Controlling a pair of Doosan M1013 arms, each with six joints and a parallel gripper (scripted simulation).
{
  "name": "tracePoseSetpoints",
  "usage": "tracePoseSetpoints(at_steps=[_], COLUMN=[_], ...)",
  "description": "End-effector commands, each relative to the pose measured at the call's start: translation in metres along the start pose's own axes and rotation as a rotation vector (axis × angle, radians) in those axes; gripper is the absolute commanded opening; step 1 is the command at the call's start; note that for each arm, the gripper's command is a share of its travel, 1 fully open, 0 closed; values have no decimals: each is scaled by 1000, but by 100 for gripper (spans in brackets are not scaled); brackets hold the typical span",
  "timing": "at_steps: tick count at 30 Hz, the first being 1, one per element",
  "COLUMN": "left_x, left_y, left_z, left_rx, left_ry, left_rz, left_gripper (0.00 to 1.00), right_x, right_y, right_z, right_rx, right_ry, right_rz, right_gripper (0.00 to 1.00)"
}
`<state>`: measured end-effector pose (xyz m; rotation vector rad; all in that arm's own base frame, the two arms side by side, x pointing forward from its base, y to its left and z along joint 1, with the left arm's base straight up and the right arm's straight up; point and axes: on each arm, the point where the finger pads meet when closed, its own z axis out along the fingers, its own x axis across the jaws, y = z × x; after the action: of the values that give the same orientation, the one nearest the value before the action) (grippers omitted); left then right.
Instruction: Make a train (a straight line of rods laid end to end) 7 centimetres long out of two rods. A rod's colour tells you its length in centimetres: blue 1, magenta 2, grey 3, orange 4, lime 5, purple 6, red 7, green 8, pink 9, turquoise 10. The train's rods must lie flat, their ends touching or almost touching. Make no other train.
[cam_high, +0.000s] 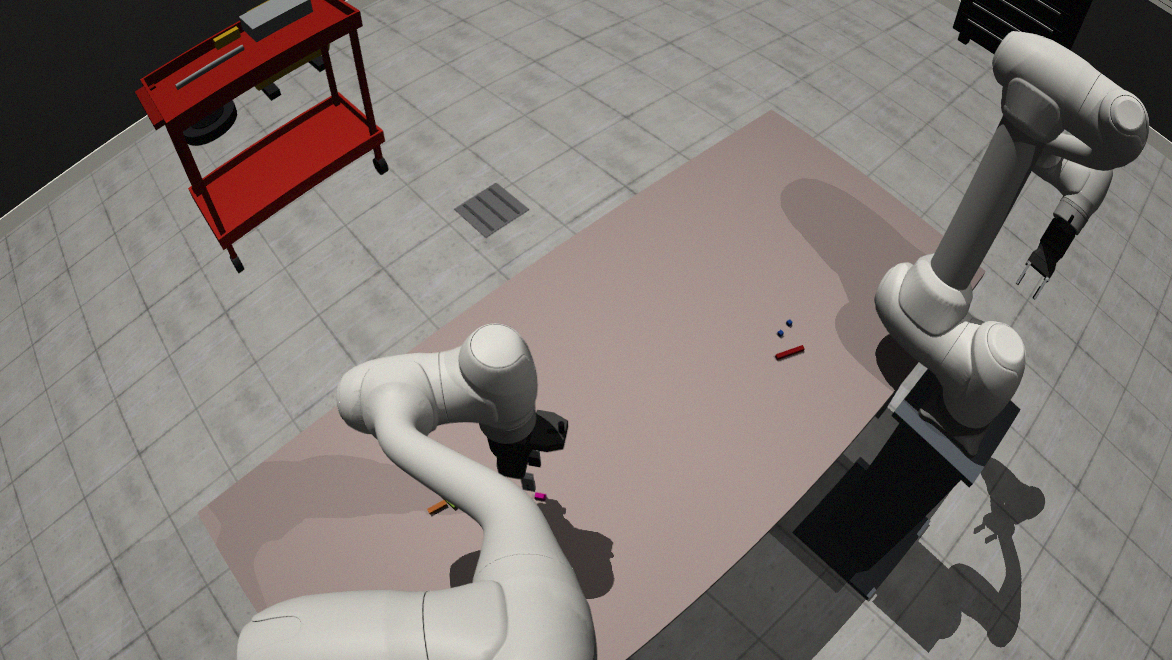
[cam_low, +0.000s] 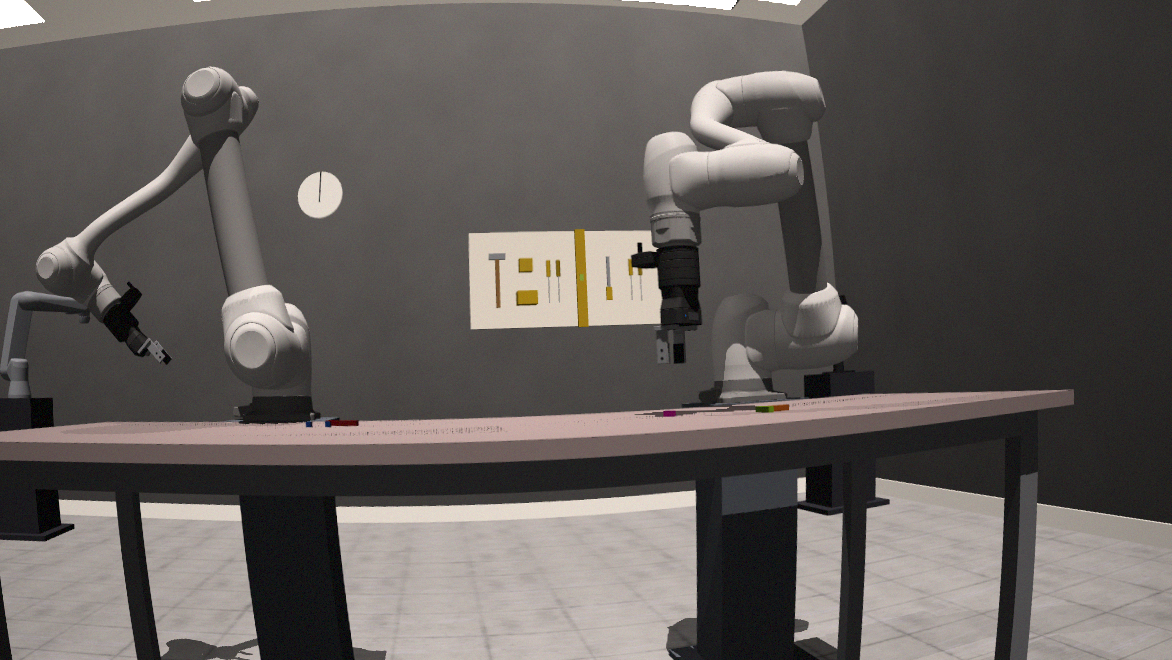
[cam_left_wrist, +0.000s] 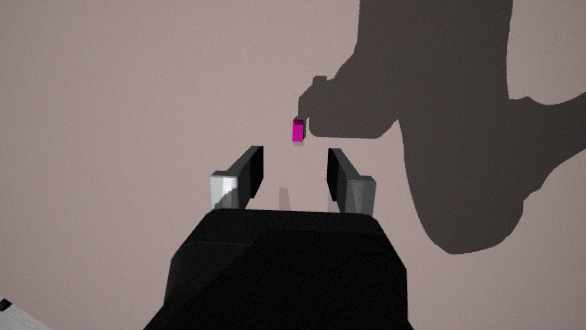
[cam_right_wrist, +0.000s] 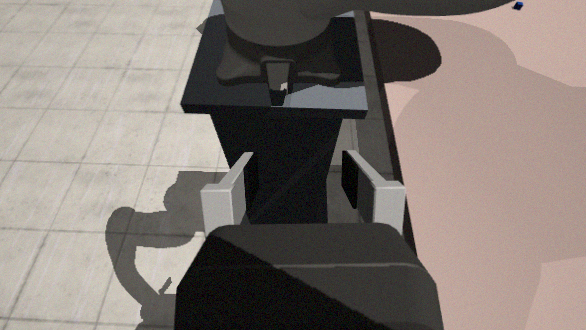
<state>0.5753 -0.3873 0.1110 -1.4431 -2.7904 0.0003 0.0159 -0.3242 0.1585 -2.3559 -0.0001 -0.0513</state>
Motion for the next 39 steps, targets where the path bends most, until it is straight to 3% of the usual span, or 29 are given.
tracePoseSetpoints(at_steps=[1,19,24,26,39], left_x=[0,-1,-3,-3,-7], left_y=[0,3,16,16,54], left_z=[-1,0,2,2,7], left_rx=[-1,-1,-1,-1,0], left_ry=[-1,-1,-1,-1,-2], left_rz=[0,-56,-281,-281,-865], left_gripper=[100,100,100,100,100], right_x=[0,0,0,0,0], right_y=[0,0,0,0,0], right_z=[0,0,0,0,0], right_rx=[-1,-1,-1,-1,-1], right_ry=[0,0,0,0,0], right_rz=[0,0,0,0,0], right_gripper=[100,100,100,100,100])
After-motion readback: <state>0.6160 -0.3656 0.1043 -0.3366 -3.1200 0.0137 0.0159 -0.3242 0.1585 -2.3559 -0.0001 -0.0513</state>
